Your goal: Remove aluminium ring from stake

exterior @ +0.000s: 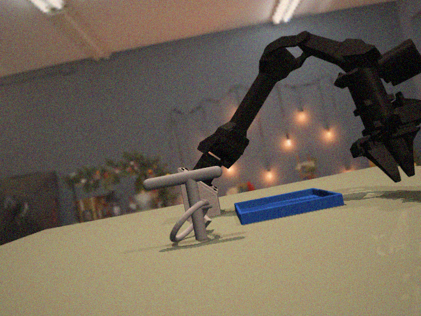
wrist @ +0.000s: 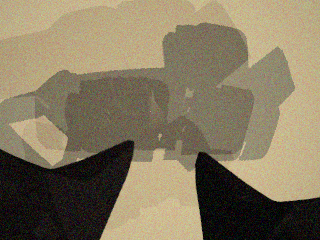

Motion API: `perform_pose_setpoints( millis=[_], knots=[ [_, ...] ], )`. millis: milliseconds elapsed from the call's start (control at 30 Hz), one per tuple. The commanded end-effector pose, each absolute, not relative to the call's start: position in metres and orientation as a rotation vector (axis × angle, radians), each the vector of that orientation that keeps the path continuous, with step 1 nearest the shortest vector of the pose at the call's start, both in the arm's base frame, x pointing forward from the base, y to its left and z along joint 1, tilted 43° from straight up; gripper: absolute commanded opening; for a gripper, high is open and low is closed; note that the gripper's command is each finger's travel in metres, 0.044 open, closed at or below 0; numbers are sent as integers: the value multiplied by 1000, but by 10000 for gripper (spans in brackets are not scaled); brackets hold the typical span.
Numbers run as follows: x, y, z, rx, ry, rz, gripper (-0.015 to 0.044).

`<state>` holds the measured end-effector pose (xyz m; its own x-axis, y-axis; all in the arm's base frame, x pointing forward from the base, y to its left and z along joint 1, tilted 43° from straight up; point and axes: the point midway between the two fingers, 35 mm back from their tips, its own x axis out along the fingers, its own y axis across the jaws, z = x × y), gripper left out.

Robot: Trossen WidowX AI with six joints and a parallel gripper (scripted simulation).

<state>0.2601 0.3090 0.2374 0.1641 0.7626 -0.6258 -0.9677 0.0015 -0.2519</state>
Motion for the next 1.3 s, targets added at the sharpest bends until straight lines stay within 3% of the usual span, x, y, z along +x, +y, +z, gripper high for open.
perform_pose_setpoints(
  millis=[0,1267],
  knots=[
    [271,294,225,-679,410,1361,200],
    [340,123,141,-159,746,829,200]
  ],
)
